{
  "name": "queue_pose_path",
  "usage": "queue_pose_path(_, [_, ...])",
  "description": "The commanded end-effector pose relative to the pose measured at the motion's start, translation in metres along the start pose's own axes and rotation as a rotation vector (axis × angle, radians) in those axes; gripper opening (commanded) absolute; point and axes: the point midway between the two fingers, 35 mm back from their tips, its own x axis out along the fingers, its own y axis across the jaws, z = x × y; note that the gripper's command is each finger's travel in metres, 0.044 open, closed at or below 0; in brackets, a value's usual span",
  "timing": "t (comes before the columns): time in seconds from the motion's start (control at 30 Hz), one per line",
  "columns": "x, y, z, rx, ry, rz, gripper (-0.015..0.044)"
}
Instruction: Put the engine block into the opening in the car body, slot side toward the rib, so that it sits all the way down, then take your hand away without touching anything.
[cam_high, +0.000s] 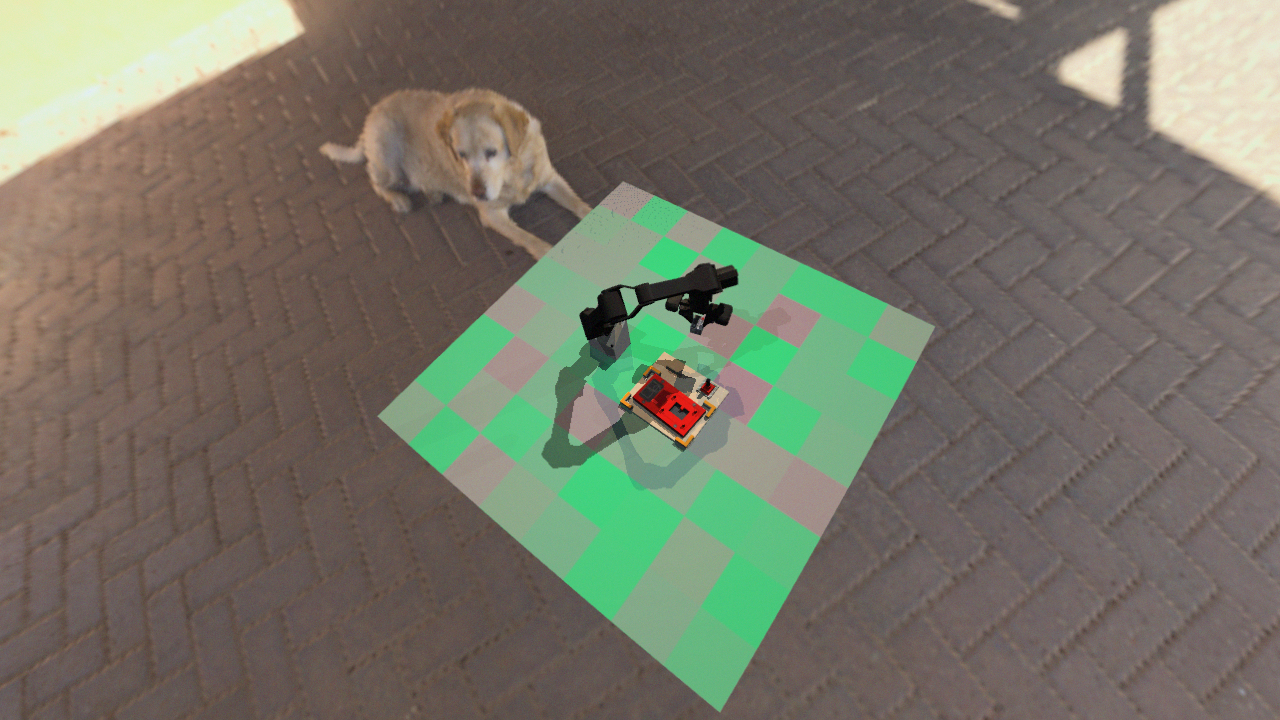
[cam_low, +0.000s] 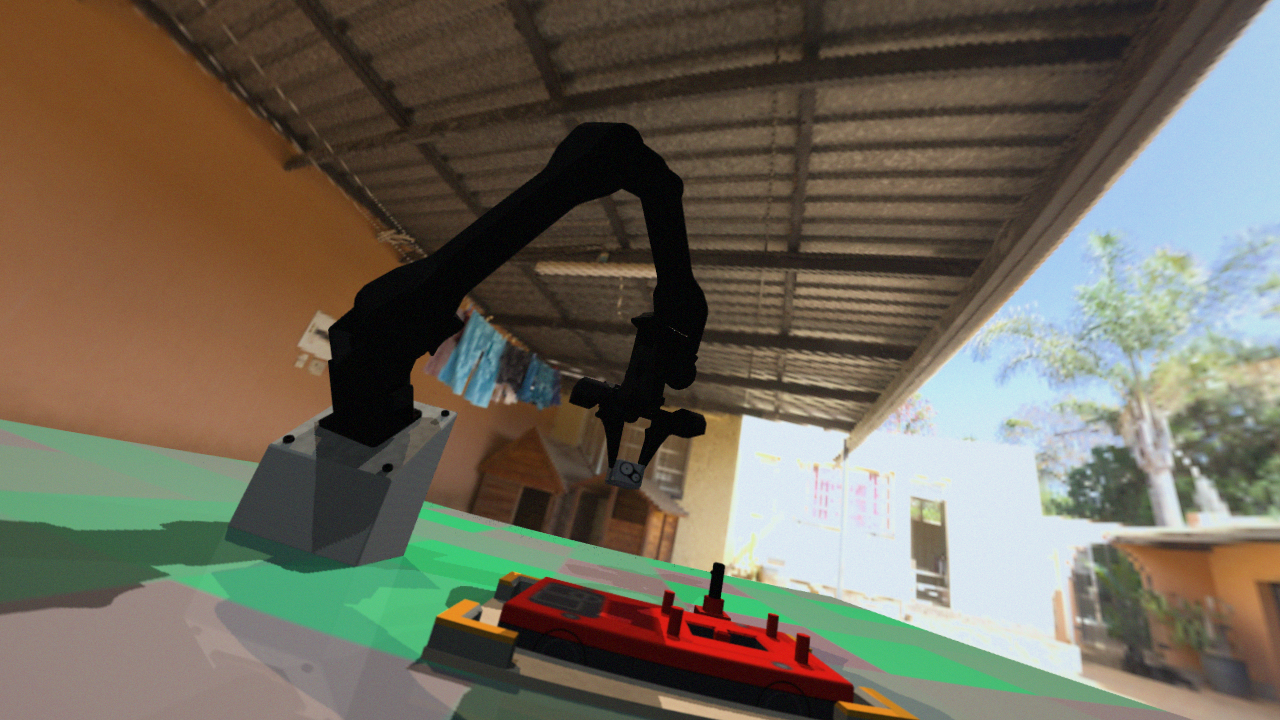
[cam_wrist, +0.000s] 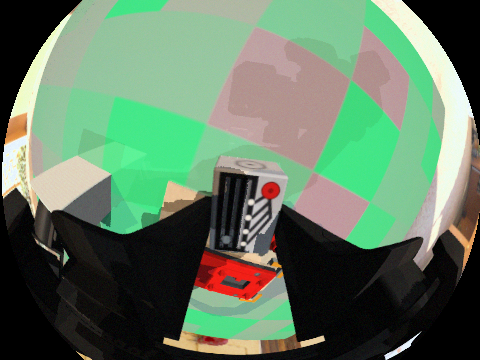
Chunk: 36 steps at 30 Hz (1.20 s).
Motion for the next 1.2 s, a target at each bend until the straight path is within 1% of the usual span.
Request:
queue_pose_path(0.0, [-0.005,0.0,-0.001,0.008,-0.003,0.003,0.0])
queue_pose_path(0.2, [-0.002,-0.005,-0.01,0.085,-0.011,0.003,0.0])
queue_pose_path(1.17, [0.019,-0.033,-0.085,0.698,-0.047,0.003,0.0])
